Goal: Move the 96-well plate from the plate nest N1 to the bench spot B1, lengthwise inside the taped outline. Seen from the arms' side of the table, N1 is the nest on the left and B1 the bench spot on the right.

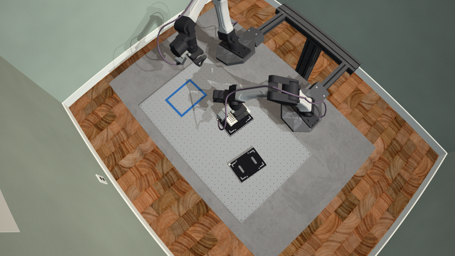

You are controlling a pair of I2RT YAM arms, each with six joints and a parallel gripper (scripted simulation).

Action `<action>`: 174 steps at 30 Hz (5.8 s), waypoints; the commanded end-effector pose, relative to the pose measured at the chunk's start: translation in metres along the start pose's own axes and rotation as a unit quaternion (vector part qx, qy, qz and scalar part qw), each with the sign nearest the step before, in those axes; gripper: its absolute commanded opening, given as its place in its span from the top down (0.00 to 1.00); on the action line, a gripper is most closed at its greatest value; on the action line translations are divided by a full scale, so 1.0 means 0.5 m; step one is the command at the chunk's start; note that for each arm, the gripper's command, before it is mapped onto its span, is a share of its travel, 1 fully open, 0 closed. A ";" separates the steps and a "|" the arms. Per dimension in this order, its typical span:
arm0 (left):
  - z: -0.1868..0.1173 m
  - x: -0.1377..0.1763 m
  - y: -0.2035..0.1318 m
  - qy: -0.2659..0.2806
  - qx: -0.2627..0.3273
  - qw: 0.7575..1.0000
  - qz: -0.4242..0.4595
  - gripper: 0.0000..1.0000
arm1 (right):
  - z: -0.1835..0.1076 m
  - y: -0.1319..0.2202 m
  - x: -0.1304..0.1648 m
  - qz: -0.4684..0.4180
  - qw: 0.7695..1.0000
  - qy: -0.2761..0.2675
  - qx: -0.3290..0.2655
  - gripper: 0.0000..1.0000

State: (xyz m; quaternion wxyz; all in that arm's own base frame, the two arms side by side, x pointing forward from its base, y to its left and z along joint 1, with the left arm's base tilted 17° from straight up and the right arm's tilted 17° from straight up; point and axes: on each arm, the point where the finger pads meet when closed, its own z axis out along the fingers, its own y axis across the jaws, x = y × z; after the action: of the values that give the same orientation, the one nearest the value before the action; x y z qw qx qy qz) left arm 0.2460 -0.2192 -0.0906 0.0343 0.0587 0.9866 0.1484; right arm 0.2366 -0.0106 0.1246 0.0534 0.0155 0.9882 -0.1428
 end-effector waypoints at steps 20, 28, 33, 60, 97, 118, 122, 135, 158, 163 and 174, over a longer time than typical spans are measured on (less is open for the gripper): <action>-0.031 -0.025 0.001 -0.013 0.012 1.000 -0.008 1.00 | 0.015 -0.001 0.022 -0.005 1.000 0.024 0.008 0.00; -0.031 -0.026 0.002 -0.013 0.012 1.000 -0.008 1.00 | 0.015 -0.001 0.022 -0.005 1.000 0.024 0.008 0.00; -0.031 -0.027 0.003 -0.013 0.011 1.000 -0.008 1.00 | 0.015 -0.001 0.022 -0.005 1.000 0.024 0.008 0.00; 0.035 0.002 0.015 0.008 -0.010 1.000 0.000 1.00 | 0.015 -0.001 0.022 -0.005 1.000 0.024 0.008 0.00; 0.142 -0.009 0.006 0.004 -0.008 1.000 -0.002 1.00 | 0.015 -0.001 0.022 -0.005 1.000 0.024 0.008 0.00; 0.116 -0.025 -0.004 -0.014 0.010 1.000 -0.004 1.00 | 0.015 -0.001 0.022 -0.005 1.000 0.024 0.008 0.00; 0.115 -0.028 -0.005 -0.016 0.011 1.000 -0.006 1.00 | 0.015 -0.001 0.022 -0.005 1.000 0.024 0.008 0.00; 0.137 -0.019 0.003 -0.007 0.003 1.000 -0.006 1.00 | 0.015 -0.001 0.022 -0.005 1.000 0.024 0.008 0.00; 0.149 -0.010 0.006 -0.003 -0.001 1.000 -0.002 1.00 | 0.015 -0.001 0.022 -0.005 1.000 0.024 0.008 0.00; 0.163 0.000 0.011 0.005 -0.007 1.000 -0.001 1.00 | 0.015 -0.001 0.022 -0.005 1.000 0.024 0.008 0.00; 0.150 -0.013 0.008 -0.005 0.001 1.000 -0.005 1.00 | 0.015 -0.001 0.022 -0.005 1.000 0.024 0.008 0.00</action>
State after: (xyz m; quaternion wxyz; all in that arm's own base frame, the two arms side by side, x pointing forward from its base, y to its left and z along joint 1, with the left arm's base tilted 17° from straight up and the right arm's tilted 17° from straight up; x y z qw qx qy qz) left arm 0.2531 -0.1976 -0.1612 0.0307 0.0578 0.9864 0.1507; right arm 0.2366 -0.0106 0.1246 0.0534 0.0155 0.9882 -0.1428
